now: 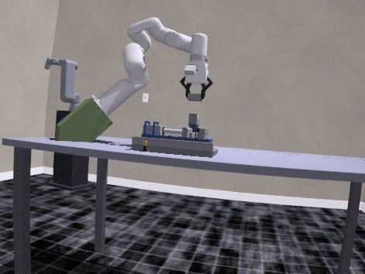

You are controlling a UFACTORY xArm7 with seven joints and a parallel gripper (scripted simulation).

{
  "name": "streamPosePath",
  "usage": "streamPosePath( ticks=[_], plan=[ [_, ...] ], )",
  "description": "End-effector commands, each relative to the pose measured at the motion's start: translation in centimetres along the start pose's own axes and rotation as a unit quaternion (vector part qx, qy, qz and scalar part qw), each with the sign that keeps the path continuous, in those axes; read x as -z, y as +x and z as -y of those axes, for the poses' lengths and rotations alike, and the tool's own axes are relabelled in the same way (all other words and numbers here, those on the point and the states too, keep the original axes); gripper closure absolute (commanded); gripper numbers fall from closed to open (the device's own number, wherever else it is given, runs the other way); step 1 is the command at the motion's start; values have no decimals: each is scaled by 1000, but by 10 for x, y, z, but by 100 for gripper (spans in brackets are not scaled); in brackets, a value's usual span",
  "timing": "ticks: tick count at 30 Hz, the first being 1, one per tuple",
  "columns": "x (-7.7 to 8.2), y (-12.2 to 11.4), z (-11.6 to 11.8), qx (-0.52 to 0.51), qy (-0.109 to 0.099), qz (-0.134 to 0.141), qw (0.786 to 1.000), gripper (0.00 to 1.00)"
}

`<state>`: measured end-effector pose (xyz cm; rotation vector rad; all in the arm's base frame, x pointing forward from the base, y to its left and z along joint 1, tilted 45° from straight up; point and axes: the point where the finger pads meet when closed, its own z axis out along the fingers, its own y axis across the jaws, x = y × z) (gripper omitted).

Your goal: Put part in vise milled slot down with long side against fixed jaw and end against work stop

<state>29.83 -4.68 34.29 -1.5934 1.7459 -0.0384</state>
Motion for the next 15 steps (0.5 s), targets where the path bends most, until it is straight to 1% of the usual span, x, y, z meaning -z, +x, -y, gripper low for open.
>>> streamPosePath(
  ticks=[1, 15],
  plan=[
    [2, 1, 1, -7, 2, -3, 1000, 100],
    [6, 4, 3, -43, 5, -14, 999, 100]
  ],
)
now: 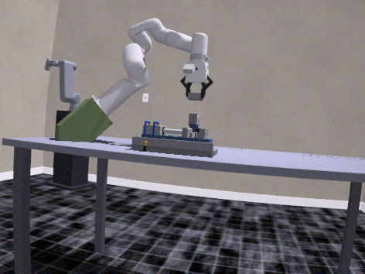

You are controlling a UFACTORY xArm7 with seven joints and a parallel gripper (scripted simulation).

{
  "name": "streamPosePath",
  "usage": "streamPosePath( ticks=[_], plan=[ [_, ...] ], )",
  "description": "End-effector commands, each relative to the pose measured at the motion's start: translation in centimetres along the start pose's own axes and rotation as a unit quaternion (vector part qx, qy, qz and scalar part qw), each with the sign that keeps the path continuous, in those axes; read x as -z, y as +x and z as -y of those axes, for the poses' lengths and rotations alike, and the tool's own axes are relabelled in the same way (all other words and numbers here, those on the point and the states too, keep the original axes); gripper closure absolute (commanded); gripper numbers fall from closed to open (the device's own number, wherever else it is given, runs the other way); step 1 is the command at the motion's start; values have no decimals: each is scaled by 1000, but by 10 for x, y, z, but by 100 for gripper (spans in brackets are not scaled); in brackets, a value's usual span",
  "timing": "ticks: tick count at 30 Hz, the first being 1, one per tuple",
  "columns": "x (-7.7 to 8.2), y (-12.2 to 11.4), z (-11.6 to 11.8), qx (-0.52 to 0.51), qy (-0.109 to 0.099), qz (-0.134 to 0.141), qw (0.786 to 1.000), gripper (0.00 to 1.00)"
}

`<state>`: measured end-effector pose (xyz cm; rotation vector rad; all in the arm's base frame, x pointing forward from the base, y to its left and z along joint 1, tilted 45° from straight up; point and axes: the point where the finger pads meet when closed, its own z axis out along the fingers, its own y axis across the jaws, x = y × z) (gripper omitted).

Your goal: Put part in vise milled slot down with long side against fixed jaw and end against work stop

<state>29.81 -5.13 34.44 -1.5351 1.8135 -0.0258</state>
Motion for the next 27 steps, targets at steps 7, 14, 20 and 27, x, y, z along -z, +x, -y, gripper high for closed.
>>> streamPosePath(
  ticks=[7, 14, 20, 27],
  plan=[
    [5, 4, 3, -41, 5, -13, 999, 100],
    [7, 6, 5, -68, 7, -20, 997, 100],
    [10, 9, 6, -106, 10, -31, 994, 100],
    [14, 13, 9, -158, 16, -45, 986, 100]
  ],
)
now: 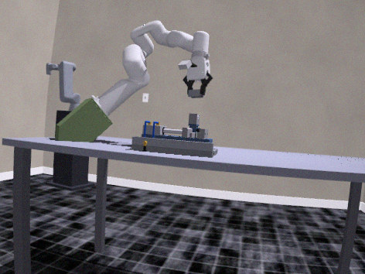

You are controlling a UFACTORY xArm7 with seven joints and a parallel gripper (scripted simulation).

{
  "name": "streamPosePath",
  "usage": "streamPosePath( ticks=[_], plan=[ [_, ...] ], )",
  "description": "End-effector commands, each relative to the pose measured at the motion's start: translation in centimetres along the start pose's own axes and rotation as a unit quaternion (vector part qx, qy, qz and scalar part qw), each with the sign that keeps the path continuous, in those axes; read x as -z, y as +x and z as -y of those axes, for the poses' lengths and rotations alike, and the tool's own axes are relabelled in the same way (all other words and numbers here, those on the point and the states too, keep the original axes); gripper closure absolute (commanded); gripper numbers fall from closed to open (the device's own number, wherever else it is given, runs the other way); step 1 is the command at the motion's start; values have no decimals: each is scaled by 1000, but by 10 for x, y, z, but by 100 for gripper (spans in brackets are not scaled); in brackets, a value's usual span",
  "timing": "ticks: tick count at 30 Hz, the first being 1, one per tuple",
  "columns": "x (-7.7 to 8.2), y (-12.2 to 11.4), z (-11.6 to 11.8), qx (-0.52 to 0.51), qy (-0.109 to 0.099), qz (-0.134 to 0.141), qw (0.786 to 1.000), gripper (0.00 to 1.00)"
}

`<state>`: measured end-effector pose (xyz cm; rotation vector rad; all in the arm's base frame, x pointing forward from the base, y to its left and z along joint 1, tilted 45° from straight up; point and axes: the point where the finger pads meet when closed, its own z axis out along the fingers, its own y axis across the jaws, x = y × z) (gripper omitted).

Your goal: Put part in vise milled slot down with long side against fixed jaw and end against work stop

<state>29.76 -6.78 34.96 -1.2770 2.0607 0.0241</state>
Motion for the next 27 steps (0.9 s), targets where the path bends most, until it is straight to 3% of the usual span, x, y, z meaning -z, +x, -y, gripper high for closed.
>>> streamPosePath(
  ticks=[1, 19, 27],
  plan=[
    [3, 1, 3, -23, 4, -6, 1000, 100],
    [10, 11, 11, -162, 19, -39, 986, 100],
    [12, 16, 16, -248, 30, -56, 967, 100]
  ],
)
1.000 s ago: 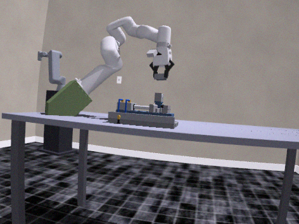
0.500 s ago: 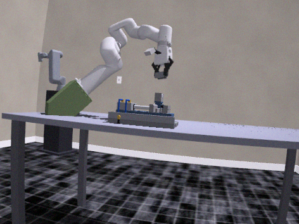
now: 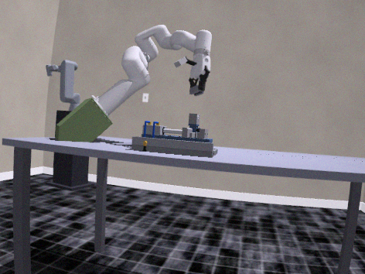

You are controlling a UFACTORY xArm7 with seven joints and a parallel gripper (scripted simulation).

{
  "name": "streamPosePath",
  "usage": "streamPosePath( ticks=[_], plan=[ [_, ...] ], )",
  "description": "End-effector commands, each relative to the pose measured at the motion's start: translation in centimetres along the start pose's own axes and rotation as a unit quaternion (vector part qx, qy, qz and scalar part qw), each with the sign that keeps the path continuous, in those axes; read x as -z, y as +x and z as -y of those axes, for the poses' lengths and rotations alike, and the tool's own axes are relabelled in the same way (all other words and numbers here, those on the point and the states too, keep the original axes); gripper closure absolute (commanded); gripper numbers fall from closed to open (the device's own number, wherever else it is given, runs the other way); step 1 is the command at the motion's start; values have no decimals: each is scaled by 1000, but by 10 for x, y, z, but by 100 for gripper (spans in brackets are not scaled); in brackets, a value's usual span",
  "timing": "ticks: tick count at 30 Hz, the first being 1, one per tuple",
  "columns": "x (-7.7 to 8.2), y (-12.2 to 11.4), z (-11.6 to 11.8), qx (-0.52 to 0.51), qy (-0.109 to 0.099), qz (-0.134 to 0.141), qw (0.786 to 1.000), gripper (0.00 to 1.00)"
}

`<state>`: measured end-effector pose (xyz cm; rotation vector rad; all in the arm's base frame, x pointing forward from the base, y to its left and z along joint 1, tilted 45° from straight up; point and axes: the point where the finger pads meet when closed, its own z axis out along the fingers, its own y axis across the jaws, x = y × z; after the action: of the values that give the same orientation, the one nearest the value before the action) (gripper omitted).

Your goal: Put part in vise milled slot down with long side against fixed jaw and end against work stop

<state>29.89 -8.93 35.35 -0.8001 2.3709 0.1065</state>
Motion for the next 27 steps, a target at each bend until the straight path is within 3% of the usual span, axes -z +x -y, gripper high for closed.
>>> streamPosePath(
  ticks=[1, 12, 27],
  plan=[
    [2, 1, 5, -48, 7, -9, 999, 100],
    [3, 5, 14, -159, 21, -28, 987, 100],
    [0, 12, 27, -331, 41, -51, 941, 100]
  ],
)
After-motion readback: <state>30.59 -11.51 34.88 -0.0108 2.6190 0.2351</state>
